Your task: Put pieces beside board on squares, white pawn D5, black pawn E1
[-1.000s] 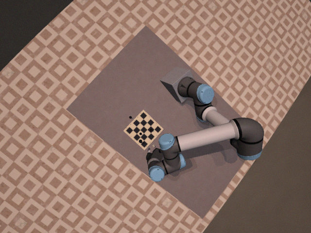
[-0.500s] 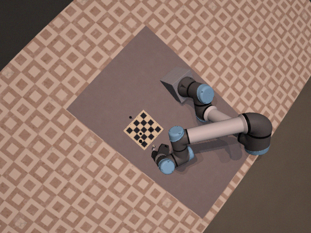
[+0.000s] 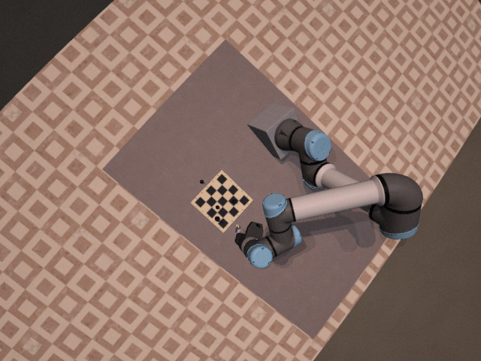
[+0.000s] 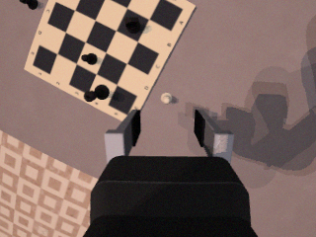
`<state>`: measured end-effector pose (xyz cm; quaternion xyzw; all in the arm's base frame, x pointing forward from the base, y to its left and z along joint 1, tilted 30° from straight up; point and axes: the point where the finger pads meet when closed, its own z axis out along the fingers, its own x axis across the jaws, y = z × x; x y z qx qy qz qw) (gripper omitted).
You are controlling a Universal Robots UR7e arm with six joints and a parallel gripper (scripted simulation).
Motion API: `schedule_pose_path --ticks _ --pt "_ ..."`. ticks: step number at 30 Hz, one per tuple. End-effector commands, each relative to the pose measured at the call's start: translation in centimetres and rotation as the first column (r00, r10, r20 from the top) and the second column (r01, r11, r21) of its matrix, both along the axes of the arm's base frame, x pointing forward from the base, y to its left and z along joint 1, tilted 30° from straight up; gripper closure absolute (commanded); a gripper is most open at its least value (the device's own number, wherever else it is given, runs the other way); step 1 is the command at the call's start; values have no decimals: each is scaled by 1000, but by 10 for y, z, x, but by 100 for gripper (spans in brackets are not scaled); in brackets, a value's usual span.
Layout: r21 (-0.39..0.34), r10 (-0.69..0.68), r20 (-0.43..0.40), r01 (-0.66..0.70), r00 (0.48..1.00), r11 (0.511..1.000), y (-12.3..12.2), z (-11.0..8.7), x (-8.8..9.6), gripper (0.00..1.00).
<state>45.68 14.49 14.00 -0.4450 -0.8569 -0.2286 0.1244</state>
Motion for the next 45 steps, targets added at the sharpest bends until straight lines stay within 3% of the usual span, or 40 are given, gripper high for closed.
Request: schedule_pose_path --ticks 1,15,20,25,30,32,38,45 --pt "0 0 2 0 1000 1000 0 0 0 0" --pt "-1 -51 -28 51 998 999 0 -1 -1 0" --pt "-6 -135 -77 135 988 991 2 -4 -2 0" --pt "-22 -262 -150 262 953 965 4 -8 -4 0" --pt "-56 -415 -239 414 878 908 7 -13 -5 0" --pt "-56 -415 -239 414 878 908 7 -13 -5 0" --pt "-125 -600 -345 598 722 792 11 -19 -6 0" --pt "-233 -762 -439 759 476 608 16 -27 -6 0"
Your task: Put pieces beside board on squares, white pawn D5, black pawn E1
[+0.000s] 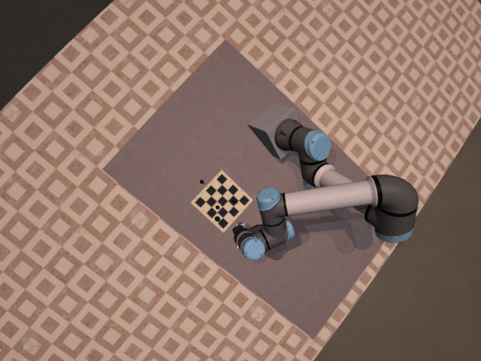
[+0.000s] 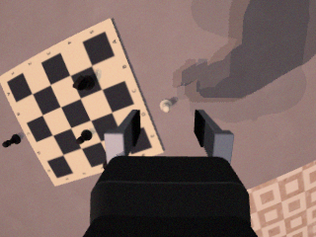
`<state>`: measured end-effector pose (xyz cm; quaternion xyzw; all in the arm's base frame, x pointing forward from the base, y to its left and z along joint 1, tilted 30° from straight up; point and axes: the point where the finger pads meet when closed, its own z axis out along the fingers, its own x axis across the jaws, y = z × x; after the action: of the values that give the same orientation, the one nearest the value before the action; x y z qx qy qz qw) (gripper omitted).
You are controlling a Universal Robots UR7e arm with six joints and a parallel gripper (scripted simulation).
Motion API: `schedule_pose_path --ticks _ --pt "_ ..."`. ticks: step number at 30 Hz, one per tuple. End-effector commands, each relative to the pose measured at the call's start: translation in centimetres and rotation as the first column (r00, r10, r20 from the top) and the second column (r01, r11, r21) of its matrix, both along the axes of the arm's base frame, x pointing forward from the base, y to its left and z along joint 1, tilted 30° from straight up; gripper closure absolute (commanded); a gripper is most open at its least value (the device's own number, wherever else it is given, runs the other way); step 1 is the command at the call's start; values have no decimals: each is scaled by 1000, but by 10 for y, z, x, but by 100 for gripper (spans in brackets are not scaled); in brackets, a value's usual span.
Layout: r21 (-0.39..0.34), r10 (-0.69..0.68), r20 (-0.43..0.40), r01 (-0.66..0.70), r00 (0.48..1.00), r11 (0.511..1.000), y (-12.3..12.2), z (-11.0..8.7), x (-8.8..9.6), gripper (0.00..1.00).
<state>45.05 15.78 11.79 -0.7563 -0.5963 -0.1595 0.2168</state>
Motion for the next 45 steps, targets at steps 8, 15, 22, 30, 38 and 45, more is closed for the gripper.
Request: schedule_pose_path --ticks 8,15,22,30,38,45 --pt "-62 -381 -211 377 900 924 6 -11 2 0" --pt "-103 -516 -289 509 806 854 8 -16 4 0" --pt "-122 -561 -316 554 765 824 9 -17 5 0" --pt "-129 -577 -325 570 749 812 9 -18 5 0" --pt "-129 -577 -325 570 749 812 9 -18 5 32" --pt "-129 -577 -325 570 749 812 9 -18 5 32"
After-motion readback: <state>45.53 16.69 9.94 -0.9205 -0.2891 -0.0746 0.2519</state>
